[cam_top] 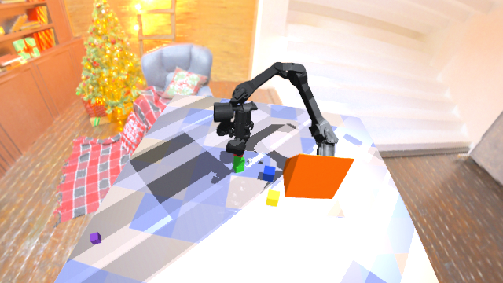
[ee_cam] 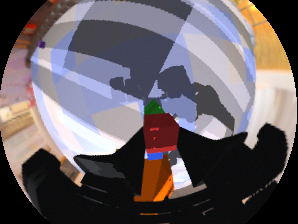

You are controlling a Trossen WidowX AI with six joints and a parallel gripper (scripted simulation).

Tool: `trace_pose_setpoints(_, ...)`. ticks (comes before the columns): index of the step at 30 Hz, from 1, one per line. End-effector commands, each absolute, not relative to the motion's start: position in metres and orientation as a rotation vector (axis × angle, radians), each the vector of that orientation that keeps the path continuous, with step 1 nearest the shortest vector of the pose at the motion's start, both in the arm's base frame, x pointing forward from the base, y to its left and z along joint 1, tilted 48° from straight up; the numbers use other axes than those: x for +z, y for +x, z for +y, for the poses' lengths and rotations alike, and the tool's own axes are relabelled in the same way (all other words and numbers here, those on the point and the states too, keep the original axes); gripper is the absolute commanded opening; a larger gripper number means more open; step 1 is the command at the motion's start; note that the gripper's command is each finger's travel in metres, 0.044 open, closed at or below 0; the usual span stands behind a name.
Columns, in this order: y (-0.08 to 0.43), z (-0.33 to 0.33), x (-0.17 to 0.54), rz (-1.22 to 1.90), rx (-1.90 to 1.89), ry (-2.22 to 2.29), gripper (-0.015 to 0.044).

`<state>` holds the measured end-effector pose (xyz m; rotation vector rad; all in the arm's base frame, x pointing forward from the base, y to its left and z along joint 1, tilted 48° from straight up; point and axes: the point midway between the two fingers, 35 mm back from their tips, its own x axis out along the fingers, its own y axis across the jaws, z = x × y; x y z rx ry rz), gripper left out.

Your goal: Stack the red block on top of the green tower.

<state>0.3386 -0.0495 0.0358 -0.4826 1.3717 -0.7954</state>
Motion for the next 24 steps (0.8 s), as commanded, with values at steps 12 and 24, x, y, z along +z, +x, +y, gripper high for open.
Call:
trace_pose_setpoints(12, 0.3351, -0.0677, 0.0209, 1.382, -0.8, -0.496, 0.0)
trace_pose_setpoints(24, 0.3351, -0.0681, 0.0206, 1.382, -0.8, -0.496, 0.0)
